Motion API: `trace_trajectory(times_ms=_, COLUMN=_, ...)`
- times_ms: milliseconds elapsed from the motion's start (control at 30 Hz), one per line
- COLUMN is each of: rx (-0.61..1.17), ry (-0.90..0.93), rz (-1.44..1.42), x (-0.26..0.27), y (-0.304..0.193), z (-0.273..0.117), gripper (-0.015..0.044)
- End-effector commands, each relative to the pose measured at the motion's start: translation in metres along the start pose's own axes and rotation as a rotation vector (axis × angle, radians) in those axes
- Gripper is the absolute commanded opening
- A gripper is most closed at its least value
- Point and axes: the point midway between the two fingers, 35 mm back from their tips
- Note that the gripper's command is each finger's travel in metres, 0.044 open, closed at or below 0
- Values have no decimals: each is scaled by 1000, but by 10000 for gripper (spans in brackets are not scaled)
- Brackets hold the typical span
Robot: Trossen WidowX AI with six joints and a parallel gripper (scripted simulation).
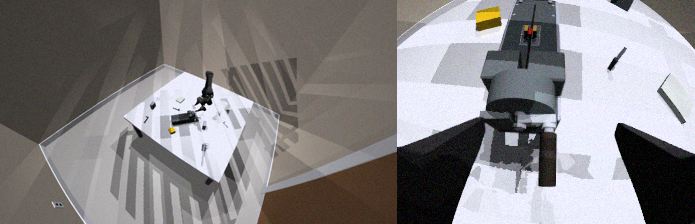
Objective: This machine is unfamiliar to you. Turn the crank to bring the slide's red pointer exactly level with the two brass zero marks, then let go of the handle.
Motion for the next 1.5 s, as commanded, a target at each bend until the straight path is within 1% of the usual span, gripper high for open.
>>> trace_trajectory(times_ms=0, rx=-3, ry=-3, rz=3, x=2, y=-10, z=10, gripper=440)
trace_trajectory(times_ms=1400, rx=-3, ry=-3, rz=3, x=12, y=-52, z=53, gripper=440)
trace_trajectory(times_ms=1467, rx=-3, ry=-3, rz=3, x=12, y=-52, z=53, gripper=387)
Point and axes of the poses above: the point midway between the two fingers, 35 mm back from their tips, its own z axis out along the fingers, its own x axis across the jaws, y = z × x, and after that the axes turned 15 degrees about -z, right-handed
